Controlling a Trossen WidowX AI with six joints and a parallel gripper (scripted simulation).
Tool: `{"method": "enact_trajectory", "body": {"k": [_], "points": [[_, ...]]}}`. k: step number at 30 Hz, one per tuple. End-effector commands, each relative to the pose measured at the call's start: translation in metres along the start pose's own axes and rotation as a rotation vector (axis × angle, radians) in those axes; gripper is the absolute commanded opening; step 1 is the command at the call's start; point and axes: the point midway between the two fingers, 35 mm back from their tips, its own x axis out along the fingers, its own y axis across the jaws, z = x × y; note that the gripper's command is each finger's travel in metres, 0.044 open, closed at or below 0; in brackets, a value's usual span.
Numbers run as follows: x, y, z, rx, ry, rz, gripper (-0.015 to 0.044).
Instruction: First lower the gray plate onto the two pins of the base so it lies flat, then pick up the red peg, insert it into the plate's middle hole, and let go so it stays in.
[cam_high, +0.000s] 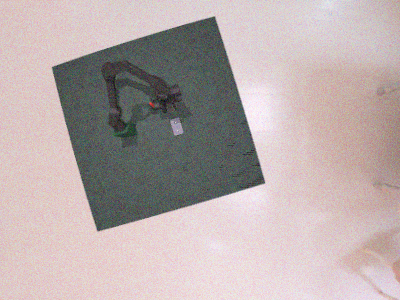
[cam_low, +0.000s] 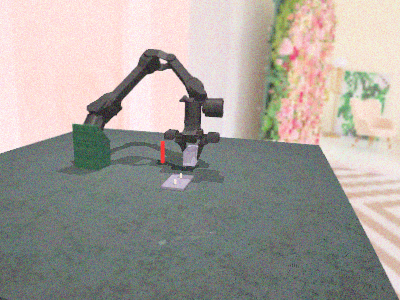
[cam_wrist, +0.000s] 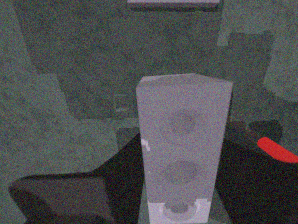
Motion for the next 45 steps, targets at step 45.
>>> {"method": "enact_trajectory", "body": {"k": [45], "points": [[-0.101,0.008,0.023,0.004,-0.002,0.004,0.0]]}}
